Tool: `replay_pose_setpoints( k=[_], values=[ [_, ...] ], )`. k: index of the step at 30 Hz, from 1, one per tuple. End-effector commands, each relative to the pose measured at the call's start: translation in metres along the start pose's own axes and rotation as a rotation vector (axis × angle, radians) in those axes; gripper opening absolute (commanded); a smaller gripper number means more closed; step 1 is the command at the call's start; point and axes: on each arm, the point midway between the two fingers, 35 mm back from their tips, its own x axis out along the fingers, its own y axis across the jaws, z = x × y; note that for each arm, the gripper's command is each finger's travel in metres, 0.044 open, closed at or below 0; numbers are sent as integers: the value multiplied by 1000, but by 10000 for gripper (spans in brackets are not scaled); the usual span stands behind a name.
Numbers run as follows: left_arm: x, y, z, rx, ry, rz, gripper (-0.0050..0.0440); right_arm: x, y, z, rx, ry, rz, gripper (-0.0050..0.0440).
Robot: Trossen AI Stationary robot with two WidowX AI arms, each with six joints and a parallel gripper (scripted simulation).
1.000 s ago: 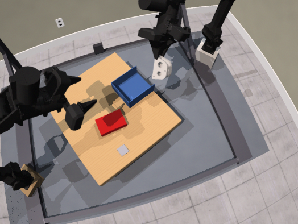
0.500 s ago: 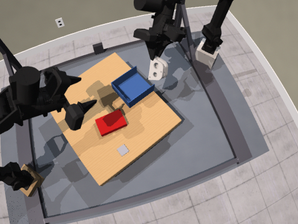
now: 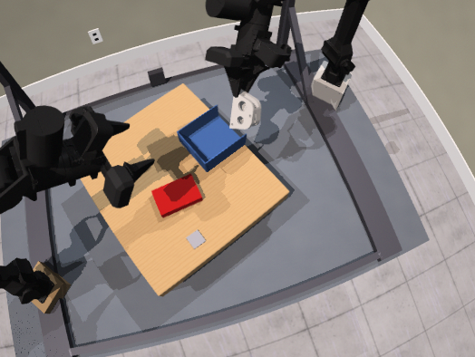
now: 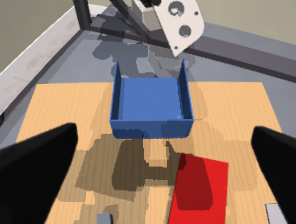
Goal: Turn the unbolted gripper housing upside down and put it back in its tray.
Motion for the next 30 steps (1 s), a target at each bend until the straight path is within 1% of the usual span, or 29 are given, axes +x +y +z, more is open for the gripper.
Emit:
replay_pose_setpoints(
  k=[1, 30],
  values=[
    [-7, -9, 1, -15, 3, -26, 113, -6, -1, 8, 2, -25, -4, 437],
    [1, -31, -13, -16, 4, -28, 113, -6, -1, 8, 2, -25, -4, 437]
  ],
)
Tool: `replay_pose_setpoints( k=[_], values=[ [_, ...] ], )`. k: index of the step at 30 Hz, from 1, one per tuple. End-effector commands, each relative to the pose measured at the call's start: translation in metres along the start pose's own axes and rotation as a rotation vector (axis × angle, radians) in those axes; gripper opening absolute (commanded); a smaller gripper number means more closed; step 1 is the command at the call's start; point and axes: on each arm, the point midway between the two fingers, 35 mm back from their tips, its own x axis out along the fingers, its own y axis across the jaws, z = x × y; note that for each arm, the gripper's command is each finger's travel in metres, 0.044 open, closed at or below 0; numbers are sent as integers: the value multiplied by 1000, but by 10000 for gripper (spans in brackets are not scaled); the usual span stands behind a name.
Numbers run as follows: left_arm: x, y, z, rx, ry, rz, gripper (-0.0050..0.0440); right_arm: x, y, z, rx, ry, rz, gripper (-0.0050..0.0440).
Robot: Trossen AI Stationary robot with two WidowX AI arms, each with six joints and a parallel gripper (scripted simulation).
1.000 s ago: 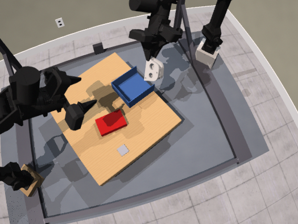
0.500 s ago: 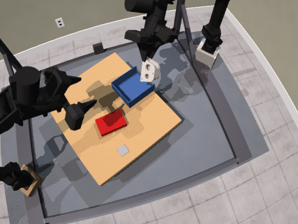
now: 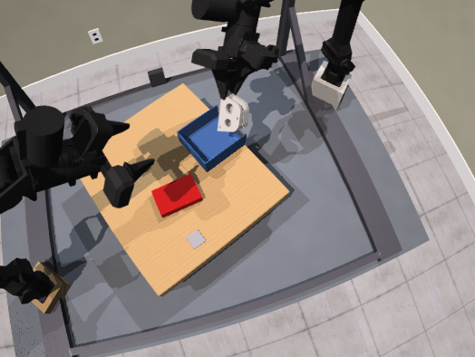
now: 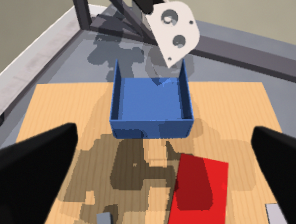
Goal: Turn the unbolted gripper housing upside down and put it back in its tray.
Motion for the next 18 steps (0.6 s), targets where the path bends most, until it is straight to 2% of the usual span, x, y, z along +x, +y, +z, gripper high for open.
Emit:
replay_pose_setpoints(
  k=[1, 18],
  values=[
    [-7, -11, 0, -15, 4, -27, 113, -6, -1, 8, 2, -25, -4, 437],
    [-3, -23, -8, -16, 4, -27, 113, -6, -1, 8, 2, -25, -4, 437]
  ],
)
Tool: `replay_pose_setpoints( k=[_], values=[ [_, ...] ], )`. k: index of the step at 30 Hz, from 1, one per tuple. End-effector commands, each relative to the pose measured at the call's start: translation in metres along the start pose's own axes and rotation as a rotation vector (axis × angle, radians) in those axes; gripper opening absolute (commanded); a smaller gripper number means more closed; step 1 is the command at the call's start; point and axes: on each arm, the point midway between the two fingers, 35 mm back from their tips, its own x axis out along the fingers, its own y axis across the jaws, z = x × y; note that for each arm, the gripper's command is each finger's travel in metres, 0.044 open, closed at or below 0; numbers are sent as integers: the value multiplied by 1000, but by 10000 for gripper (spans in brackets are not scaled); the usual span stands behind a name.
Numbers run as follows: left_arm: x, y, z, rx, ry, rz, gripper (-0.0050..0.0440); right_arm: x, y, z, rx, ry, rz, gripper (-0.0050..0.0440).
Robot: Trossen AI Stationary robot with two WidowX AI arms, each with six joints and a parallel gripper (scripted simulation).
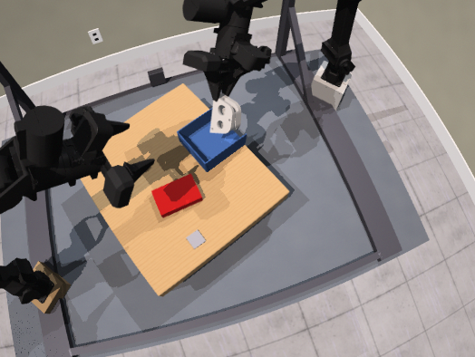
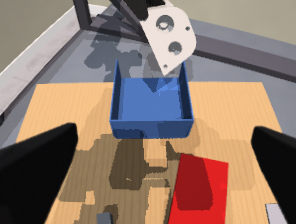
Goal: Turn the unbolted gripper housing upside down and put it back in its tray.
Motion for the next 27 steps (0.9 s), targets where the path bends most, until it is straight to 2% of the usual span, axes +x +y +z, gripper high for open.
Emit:
replay_pose_setpoints(
  k=[1, 27],
  values=[
    [-7, -11, 0, -16, 4, -27, 113, -6, -1, 8, 2, -25, -4, 437],
    [-3, -20, -7, -24, 5, -49, 113, -6, -1, 8, 2, -25, -4, 437]
  ],
)
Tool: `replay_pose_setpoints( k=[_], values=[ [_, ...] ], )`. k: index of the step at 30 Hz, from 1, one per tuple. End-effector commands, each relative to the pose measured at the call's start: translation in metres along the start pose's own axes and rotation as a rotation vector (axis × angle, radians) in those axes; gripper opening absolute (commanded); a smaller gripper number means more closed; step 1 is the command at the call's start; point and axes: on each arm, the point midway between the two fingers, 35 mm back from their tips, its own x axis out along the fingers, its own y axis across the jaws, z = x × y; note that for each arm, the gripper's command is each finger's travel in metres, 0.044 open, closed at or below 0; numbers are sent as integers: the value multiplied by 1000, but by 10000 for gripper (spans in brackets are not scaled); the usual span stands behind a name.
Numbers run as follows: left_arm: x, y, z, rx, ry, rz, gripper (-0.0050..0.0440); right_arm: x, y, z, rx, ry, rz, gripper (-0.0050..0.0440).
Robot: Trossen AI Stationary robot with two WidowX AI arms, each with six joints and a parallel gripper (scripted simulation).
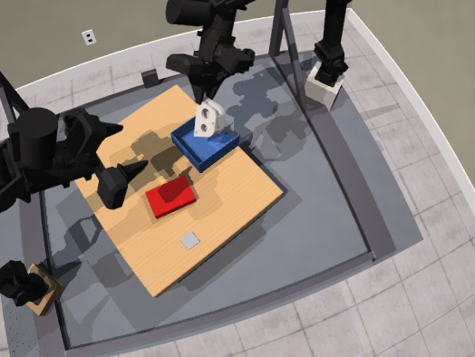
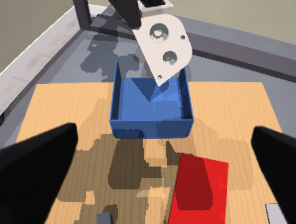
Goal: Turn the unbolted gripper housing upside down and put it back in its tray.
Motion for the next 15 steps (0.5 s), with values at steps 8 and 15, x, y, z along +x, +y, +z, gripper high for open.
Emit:
replay_pose_setpoints(
  k=[8, 15],
  values=[
    [-11, 3, 4, -49, 7, -112, 113, -6, -1, 8, 2, -25, -4, 437],
    [-11, 8, 4, -66, 8, -157, 113, -6, -1, 8, 2, -25, -4, 437]
  ],
)
